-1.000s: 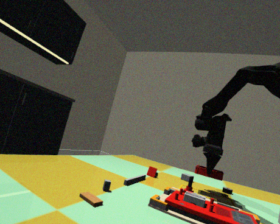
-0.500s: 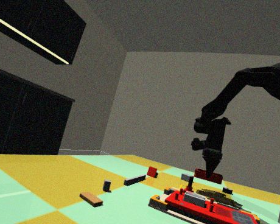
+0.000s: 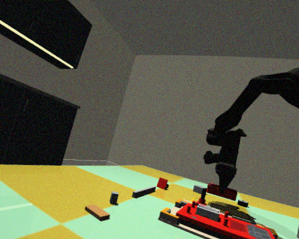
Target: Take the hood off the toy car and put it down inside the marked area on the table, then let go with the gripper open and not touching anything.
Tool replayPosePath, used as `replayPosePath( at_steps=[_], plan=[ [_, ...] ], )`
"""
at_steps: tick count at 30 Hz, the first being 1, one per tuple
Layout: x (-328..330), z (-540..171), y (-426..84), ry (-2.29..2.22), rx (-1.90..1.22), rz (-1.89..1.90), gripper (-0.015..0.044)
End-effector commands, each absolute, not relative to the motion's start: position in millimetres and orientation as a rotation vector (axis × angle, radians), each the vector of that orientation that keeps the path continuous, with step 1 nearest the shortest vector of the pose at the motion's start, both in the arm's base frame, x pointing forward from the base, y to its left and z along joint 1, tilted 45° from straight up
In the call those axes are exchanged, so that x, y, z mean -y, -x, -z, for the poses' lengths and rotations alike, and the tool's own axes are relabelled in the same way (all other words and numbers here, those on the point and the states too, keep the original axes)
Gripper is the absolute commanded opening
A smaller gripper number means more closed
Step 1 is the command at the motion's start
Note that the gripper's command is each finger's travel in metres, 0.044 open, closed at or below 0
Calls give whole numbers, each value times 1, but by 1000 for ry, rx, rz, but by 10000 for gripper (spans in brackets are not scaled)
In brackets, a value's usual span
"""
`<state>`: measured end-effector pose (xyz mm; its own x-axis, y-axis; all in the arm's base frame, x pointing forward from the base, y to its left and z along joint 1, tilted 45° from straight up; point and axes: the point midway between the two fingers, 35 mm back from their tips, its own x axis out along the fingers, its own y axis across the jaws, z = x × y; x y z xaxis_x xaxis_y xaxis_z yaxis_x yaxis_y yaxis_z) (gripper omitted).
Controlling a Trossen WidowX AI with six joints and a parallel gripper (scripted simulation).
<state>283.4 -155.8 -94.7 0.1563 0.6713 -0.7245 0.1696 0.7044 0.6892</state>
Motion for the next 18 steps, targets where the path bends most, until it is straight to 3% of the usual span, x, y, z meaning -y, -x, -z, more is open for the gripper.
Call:
replayPosePath(
  at_steps=[1,18],
  plan=[
    [150,98,-283,-767,-1399,-417,0],
    [139,108,-284,-768,-1399,-419,0]
  ],
)
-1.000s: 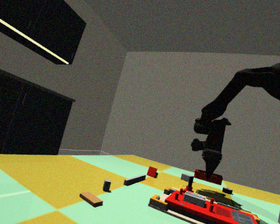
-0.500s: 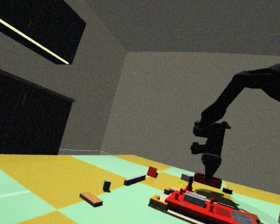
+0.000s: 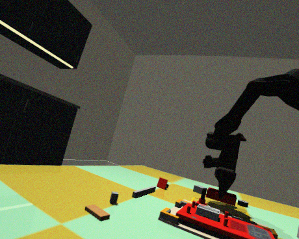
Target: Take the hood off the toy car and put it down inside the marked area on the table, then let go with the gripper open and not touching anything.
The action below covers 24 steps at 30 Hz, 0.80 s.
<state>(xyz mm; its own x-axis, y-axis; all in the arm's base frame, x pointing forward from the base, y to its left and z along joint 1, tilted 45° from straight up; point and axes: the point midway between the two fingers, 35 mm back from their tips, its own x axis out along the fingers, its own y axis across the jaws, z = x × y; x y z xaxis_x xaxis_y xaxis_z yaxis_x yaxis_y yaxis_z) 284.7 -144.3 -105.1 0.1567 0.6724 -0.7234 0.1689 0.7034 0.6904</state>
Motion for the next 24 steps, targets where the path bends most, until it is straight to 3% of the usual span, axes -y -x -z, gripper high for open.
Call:
replayPosePath(
  at_steps=[1,24],
  plan=[
    [138,108,-284,-768,-1399,-419,0],
    [133,114,-285,-768,-1398,-419,0]
  ],
)
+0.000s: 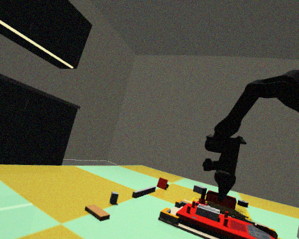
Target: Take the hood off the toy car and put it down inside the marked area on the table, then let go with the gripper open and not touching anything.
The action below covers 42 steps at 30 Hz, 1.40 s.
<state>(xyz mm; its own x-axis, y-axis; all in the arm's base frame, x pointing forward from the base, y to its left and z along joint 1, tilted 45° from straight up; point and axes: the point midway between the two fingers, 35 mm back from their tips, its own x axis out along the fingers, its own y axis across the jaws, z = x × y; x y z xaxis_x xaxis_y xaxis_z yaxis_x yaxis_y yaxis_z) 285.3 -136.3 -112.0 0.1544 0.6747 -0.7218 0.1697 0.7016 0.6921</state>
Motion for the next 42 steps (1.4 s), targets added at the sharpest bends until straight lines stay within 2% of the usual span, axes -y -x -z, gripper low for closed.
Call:
replayPosePath(
  at_steps=[1,29,42],
  plan=[
    [133,114,-285,-768,-1398,-419,0],
    [124,123,-287,-769,-1398,-419,0],
    [127,122,-287,-761,-1399,-418,341]
  ],
)
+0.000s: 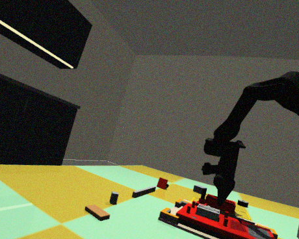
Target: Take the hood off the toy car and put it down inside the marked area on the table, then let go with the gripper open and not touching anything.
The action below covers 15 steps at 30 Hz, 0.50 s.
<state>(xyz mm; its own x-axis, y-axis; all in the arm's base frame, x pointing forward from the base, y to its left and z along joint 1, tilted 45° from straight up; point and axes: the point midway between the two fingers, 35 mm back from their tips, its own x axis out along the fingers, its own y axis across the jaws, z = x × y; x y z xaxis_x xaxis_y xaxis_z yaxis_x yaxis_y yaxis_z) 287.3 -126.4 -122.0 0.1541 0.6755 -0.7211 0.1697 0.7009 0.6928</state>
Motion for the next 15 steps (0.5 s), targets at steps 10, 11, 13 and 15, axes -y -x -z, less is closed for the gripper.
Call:
replayPosePath(
  at_steps=[10,11,13,15],
  plan=[
    [157,93,-283,-764,-1401,-421,440],
    [165,85,-281,-765,-1402,-423,440],
    [175,73,-277,-767,-1402,-426,440],
    [177,71,-276,-768,-1402,-426,440]
  ],
)
